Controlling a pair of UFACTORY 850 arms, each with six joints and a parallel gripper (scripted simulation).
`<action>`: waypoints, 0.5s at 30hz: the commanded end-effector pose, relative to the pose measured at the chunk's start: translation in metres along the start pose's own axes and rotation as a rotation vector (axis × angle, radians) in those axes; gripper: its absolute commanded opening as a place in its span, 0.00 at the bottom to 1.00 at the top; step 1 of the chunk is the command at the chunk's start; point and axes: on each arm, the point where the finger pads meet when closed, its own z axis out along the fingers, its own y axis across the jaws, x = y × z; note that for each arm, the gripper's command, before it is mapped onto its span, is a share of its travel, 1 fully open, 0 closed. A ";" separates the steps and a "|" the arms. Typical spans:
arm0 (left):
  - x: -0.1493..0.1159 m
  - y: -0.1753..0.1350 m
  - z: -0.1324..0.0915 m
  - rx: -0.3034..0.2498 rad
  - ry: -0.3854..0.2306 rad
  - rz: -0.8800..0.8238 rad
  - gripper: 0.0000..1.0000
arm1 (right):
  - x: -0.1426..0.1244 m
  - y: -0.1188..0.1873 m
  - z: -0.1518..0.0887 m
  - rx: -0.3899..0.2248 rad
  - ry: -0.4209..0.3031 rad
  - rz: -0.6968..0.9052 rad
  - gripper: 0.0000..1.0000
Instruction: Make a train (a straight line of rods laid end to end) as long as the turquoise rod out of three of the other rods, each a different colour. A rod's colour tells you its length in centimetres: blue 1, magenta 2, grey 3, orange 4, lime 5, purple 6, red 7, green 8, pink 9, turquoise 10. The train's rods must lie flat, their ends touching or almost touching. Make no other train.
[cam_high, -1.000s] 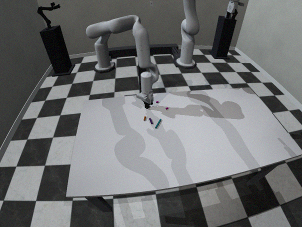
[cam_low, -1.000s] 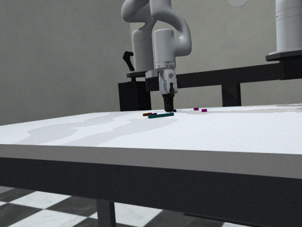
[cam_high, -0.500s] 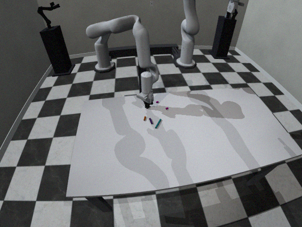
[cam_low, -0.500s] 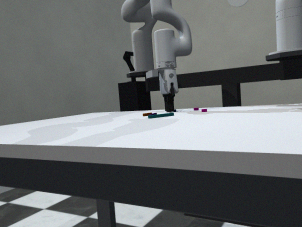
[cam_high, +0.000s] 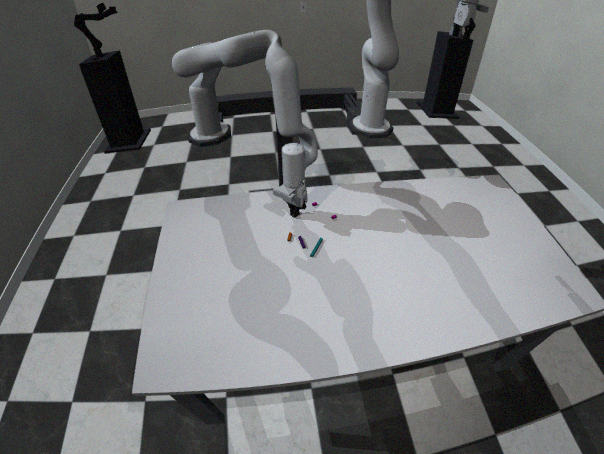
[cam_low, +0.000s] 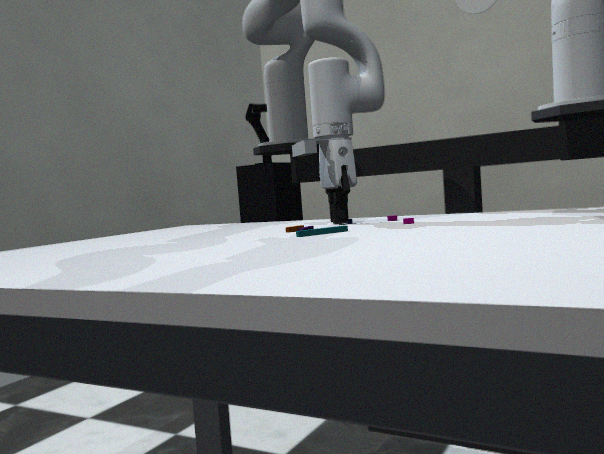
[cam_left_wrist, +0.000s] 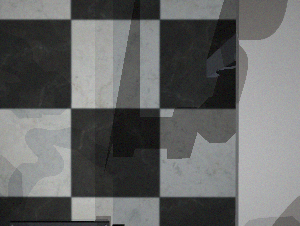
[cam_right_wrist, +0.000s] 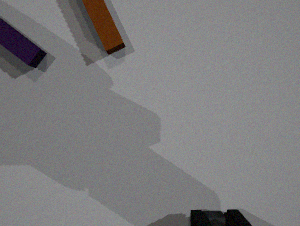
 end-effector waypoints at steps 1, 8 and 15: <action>0.000 0.000 -0.001 0.000 0.002 0.000 1.00 | 0.000 -0.001 -0.001 0.002 0.000 0.000 0.06; 0.000 0.000 -0.001 0.000 0.002 0.000 1.00 | 0.000 -0.001 -0.001 0.002 0.000 0.000 0.14; 0.000 0.000 -0.001 0.000 0.002 0.000 1.00 | 0.000 -0.001 -0.001 0.002 0.000 0.000 0.22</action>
